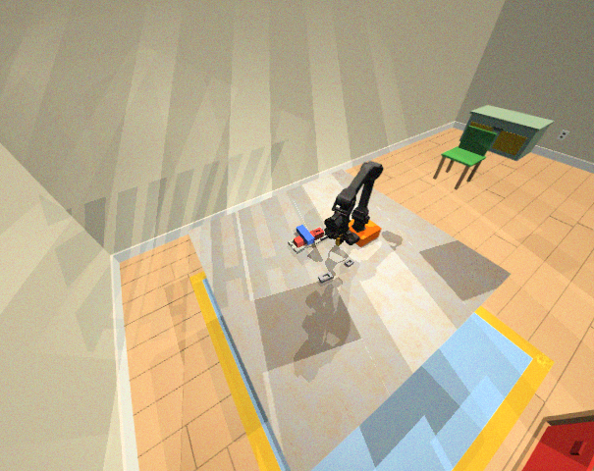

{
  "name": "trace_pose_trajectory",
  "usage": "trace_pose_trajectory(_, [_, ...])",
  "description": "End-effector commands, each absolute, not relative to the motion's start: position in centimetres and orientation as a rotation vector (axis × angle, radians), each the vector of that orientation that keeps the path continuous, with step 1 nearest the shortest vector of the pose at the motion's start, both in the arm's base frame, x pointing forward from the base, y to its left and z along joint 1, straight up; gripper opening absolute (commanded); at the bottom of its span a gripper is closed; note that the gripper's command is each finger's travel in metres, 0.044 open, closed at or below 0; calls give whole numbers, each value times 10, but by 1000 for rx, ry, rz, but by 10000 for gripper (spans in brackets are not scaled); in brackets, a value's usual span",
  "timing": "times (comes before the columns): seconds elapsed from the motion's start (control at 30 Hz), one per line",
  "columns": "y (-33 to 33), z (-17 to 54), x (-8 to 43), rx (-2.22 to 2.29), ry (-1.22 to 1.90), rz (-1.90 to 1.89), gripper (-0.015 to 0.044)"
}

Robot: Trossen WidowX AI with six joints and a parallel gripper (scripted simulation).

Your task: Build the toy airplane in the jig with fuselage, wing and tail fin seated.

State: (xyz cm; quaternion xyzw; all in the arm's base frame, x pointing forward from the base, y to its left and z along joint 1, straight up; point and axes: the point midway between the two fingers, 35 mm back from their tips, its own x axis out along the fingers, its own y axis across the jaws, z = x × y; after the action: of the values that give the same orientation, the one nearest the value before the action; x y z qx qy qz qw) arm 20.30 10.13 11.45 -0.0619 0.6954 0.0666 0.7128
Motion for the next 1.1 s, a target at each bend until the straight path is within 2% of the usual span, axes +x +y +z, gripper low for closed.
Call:
trace_pose_trajectory(0.0, [90,111,209,-132,1544,147,0])
trace_pose_trajectory(1.07, [-10,91,233,-98,1545,99,0])
